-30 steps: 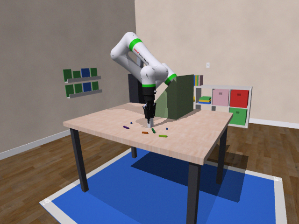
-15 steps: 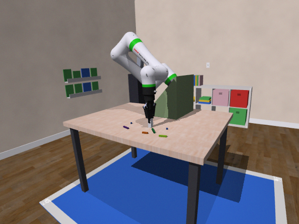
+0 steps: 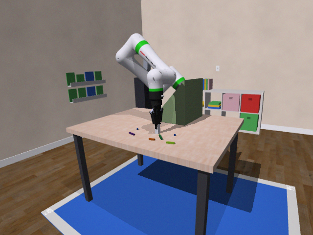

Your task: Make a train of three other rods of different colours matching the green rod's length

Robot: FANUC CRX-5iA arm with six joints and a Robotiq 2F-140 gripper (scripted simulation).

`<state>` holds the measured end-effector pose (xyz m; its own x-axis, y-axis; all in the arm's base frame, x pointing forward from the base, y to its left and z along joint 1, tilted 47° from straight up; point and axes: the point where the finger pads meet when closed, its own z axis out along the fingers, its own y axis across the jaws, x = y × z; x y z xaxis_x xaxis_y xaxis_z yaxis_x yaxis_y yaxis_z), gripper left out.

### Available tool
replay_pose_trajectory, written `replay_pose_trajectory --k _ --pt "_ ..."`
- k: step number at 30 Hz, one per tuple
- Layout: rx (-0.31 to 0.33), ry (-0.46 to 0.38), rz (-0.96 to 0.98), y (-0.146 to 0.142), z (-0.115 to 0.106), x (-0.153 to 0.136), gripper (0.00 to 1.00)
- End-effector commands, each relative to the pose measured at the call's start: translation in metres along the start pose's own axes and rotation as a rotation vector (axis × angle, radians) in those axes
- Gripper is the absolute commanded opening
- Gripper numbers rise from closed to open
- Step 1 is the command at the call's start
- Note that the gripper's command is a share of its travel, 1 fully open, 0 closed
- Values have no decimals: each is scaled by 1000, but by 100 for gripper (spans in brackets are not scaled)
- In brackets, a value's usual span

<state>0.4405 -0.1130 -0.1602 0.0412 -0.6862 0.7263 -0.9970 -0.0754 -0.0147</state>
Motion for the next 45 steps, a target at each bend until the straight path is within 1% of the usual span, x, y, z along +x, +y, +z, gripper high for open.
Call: replay_pose_trajectory --k 1,8,10,13,15,23,27,40,43,45 --pt "0 0 0 0 0 0 3" --pt "0 0 0 0 -3 0 3" --pt "0 0 0 0 -9 0 3" --pt "0 0 0 0 -24 0 3" --pt "0 0 0 0 -24 0 3" --pt "0 0 0 0 -82 0 3" --pt "0 0 0 0 -98 0 3" --pt "0 0 6 0 -100 -1 3" --pt "0 -1 80 -1 -101 -9 3" --pt "0 -2 189 -2 -101 -20 3"
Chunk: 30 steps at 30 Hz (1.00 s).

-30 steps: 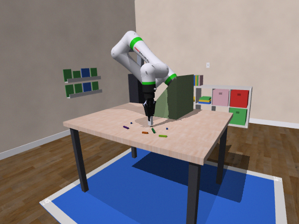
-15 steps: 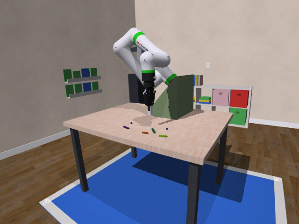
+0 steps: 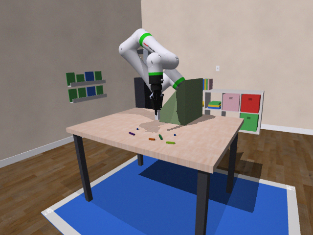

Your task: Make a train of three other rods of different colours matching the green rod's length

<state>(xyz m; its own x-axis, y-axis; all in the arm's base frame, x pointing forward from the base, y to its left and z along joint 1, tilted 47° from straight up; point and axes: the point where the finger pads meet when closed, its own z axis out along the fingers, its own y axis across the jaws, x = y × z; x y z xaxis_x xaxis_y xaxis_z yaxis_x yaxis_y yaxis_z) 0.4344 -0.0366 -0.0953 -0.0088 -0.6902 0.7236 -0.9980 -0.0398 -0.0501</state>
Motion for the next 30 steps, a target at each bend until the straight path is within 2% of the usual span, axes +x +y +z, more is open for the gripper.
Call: replay_pose_trajectory --k 1,4,5,19,21,22,30 --pt "1 0 168 -1 -1 -18 3" --pt "1 0 192 -1 -1 -20 3" --pt "1 -1 270 -2 -2 -29 3" --pt "1 -1 668 0 -2 -72 3" --pt "1 -1 668 0 -2 -72 3" --pt "1 -1 752 0 -2 -81 3" --pt "1 -1 972 3 -2 -104 3"
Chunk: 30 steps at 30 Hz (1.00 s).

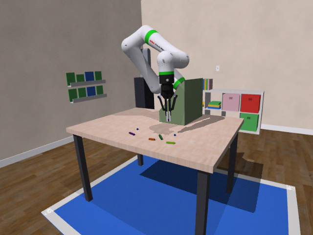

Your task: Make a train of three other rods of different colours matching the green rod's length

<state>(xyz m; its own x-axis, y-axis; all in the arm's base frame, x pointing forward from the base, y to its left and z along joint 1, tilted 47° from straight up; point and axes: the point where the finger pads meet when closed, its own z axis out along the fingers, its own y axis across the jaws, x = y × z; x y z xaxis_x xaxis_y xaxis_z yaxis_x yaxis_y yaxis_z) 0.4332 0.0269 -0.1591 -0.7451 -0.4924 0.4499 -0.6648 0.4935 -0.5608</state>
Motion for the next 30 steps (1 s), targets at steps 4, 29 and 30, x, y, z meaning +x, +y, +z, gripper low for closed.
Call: replay_pose_trajectory --k 4,29,30 --pt "13 -3 253 22 1 -15 3" --pt "14 -4 361 32 4 -21 3" --pt "14 -4 361 32 6 -21 3"
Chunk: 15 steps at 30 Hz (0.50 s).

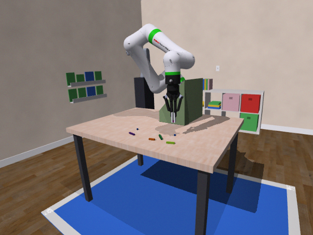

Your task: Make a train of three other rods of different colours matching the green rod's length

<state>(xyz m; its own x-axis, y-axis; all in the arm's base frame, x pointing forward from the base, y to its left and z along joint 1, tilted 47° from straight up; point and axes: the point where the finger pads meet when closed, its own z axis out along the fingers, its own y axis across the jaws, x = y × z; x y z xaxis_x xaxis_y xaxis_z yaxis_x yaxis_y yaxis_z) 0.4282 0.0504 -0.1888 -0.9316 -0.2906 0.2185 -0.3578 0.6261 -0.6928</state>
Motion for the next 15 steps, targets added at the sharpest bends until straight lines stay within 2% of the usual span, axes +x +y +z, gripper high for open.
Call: replay_pose_trajectory --k 1,15 --pt "0 -1 0 0 4 0 3" --pt "0 -1 0 0 52 0 3"
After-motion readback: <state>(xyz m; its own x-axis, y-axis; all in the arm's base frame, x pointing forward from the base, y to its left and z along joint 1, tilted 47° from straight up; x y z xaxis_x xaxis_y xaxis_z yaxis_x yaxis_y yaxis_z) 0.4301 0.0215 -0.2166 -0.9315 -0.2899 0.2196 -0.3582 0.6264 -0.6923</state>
